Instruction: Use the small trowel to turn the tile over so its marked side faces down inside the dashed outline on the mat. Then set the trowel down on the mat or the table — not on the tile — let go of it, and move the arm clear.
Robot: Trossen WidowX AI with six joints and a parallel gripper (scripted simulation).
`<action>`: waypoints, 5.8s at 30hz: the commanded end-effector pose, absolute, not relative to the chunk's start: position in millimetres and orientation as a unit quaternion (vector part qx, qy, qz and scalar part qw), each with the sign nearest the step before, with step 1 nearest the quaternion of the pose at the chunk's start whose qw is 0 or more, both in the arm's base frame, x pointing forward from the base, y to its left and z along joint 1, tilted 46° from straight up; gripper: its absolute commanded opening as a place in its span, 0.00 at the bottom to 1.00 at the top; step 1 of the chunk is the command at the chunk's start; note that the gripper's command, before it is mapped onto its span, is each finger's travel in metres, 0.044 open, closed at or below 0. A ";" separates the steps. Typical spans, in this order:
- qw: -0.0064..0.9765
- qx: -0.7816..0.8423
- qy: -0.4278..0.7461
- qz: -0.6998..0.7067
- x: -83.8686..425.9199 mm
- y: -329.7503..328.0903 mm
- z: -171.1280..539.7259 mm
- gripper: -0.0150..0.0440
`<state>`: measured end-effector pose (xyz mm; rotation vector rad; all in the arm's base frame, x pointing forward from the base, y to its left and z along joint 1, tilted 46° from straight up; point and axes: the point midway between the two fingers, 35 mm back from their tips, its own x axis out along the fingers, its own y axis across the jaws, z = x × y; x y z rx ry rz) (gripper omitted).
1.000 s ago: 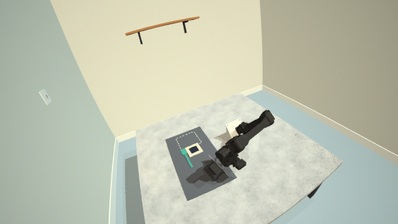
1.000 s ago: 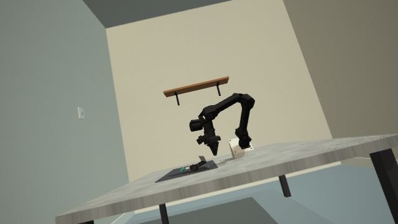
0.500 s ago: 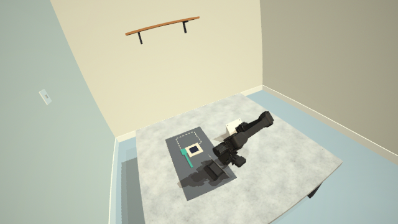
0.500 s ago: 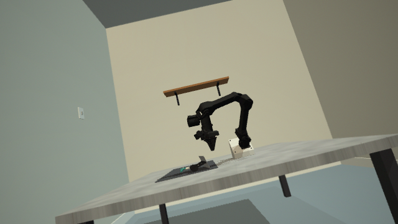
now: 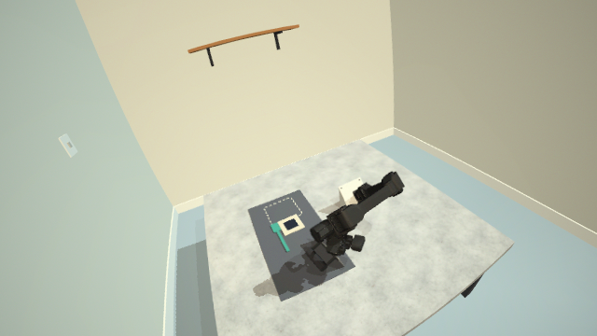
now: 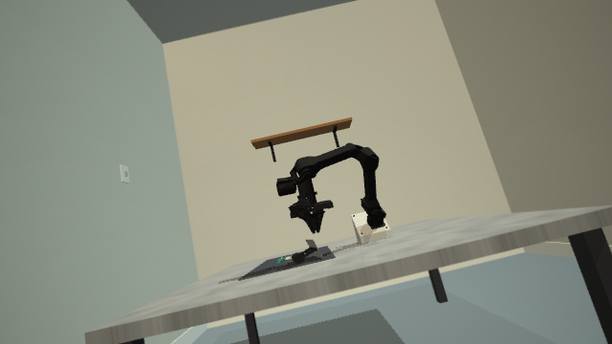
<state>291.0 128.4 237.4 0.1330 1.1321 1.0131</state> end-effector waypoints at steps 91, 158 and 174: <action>0.658 -0.304 0.220 0.653 312.7 154.6 221.5 0.42; 0.659 -0.304 0.217 0.653 253.2 152.5 216.1 0.29; 0.659 -0.304 0.217 0.653 253.2 152.5 216.1 0.25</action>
